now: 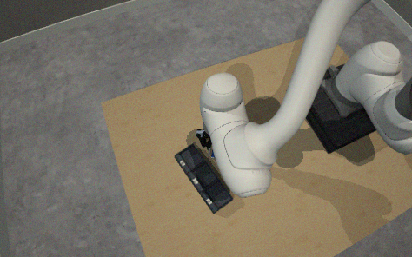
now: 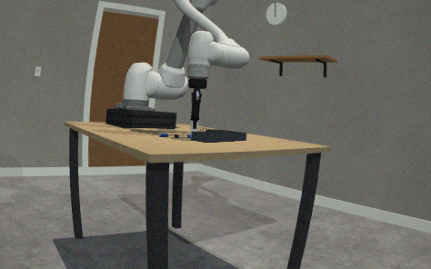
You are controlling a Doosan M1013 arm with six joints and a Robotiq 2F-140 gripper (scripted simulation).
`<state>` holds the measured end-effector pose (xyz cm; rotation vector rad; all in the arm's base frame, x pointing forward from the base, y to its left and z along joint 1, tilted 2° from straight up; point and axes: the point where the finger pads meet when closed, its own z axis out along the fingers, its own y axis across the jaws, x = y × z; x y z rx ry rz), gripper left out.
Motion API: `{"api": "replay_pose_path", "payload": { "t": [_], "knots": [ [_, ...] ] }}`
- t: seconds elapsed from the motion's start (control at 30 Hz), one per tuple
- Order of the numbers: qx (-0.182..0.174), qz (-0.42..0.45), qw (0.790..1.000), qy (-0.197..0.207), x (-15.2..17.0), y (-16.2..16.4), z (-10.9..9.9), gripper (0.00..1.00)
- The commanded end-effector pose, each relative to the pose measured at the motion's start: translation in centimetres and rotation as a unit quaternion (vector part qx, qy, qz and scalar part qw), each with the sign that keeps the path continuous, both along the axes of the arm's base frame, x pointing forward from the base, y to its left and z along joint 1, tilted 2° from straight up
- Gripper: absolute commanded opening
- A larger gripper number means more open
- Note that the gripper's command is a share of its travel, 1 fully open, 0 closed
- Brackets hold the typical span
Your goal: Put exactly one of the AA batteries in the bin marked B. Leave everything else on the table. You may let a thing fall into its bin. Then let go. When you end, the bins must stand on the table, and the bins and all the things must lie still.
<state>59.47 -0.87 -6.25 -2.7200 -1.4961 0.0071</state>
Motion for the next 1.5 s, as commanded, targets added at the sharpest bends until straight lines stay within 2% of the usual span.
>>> {"api": "replay_pose_path", "payload": {
  "t": [0.0, 0.33, 0.37, 1.4, 1.47],
  "knots": [
    [0.000, 0.000, 1.000, 0.000, -0.01, 0.01, -0.26, 0.17],
    [0.000, 0.000, 1.000, 0.000, -0.01, 0.02, -0.39, 0.17],
    [0.000, 0.000, 1.000, 0.000, -0.01, 0.02, -0.39, 0.05],
    [0.000, 0.000, 1.000, 0.000, -0.01, 0.02, -0.39, 0.05],
    [0.000, 0.000, 1.000, 0.000, 0.00, 0.00, 0.28, 0.05]
  ]
}}
